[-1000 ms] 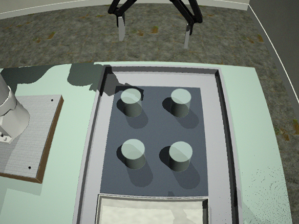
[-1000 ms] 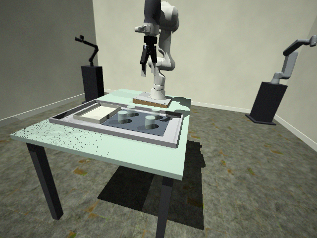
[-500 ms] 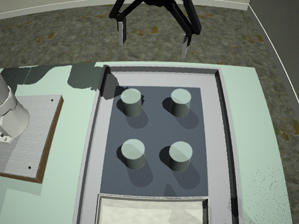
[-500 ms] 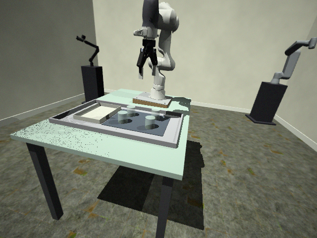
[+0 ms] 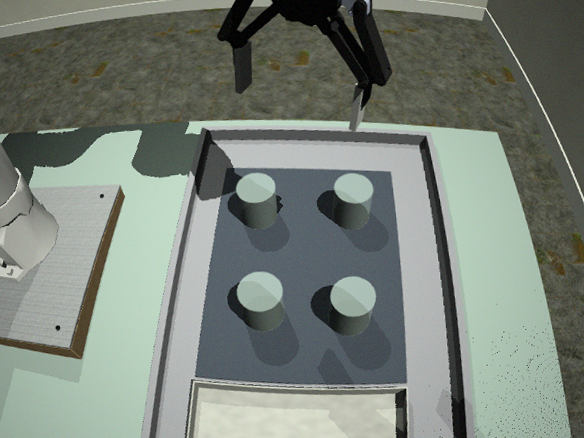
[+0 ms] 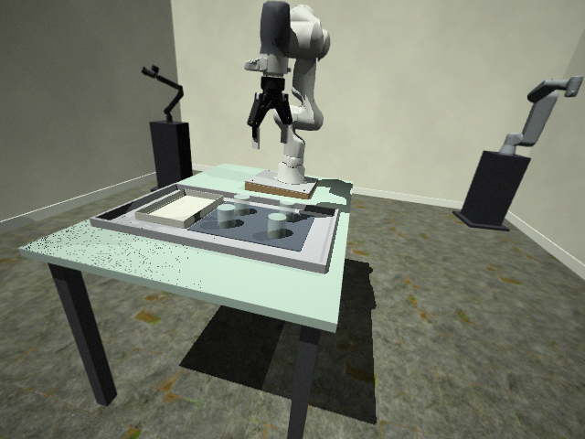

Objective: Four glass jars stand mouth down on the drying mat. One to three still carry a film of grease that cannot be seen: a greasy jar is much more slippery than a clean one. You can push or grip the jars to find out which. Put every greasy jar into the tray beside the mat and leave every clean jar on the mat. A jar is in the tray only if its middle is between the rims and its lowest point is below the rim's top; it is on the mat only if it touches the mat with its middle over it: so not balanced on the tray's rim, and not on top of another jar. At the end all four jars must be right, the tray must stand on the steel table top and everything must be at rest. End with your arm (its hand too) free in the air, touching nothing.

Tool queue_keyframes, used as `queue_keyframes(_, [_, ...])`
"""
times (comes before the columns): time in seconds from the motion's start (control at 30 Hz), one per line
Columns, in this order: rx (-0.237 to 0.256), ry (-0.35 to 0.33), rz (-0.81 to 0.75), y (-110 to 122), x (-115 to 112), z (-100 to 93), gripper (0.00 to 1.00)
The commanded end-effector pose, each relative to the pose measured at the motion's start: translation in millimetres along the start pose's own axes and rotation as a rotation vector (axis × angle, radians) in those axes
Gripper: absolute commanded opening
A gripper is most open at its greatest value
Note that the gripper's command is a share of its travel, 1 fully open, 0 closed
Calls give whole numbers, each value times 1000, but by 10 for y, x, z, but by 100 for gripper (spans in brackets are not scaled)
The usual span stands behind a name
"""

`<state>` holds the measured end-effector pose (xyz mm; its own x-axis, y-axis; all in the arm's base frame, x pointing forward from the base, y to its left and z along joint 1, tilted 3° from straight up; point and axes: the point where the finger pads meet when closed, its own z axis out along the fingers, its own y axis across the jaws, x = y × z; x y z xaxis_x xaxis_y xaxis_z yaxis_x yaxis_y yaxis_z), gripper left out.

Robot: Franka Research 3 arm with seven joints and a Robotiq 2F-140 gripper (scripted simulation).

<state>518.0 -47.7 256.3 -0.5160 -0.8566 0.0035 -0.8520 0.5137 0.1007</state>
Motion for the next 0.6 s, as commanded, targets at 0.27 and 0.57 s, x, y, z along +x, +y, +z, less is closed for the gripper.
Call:
queue_keyframes(0.27, [0, -9, 221, -43, 70, 156, 100])
queue_keyframes(0.57, [0, -13, 315, -60, 100, 230, 100])
